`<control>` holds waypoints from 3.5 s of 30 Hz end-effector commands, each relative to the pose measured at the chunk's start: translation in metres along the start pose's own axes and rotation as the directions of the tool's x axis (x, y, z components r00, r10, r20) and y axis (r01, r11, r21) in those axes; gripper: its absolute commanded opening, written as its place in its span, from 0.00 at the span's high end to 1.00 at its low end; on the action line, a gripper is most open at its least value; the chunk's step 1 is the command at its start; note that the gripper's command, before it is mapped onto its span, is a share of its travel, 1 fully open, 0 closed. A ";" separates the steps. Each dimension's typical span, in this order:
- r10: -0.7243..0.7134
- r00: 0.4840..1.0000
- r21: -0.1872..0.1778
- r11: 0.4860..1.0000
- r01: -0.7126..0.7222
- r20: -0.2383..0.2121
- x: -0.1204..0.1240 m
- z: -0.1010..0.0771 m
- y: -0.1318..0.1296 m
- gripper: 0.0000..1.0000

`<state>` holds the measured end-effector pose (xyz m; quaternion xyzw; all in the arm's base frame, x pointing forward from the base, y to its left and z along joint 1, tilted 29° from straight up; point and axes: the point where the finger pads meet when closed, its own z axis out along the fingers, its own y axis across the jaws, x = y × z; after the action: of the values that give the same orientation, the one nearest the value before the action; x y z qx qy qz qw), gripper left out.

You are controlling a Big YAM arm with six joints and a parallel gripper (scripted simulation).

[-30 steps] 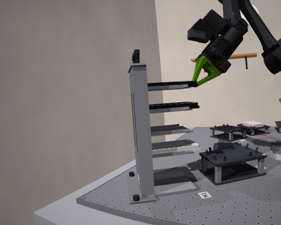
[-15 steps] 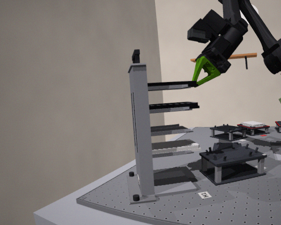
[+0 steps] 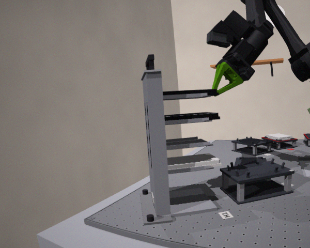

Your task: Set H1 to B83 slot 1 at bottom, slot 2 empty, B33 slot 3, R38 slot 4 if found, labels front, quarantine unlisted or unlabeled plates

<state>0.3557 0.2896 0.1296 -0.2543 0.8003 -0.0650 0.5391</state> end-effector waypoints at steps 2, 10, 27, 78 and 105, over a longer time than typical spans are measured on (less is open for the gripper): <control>0.017 0.999 0.007 1.000 -0.017 0.028 -0.029 0.012 -0.002 1.00; 0.019 0.999 0.007 1.000 -0.020 0.031 -0.028 0.011 -0.002 1.00; 0.033 0.999 -0.012 0.999 -0.033 0.042 -0.001 -0.021 0.003 1.00; 0.014 1.000 -0.011 1.000 -0.014 0.015 0.060 -0.073 0.003 1.00; 0.004 1.000 0.005 1.000 -0.004 0.007 0.123 -0.053 -0.002 0.00</control>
<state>0.2682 0.2191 0.0466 -0.2526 0.8047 -0.0645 0.5334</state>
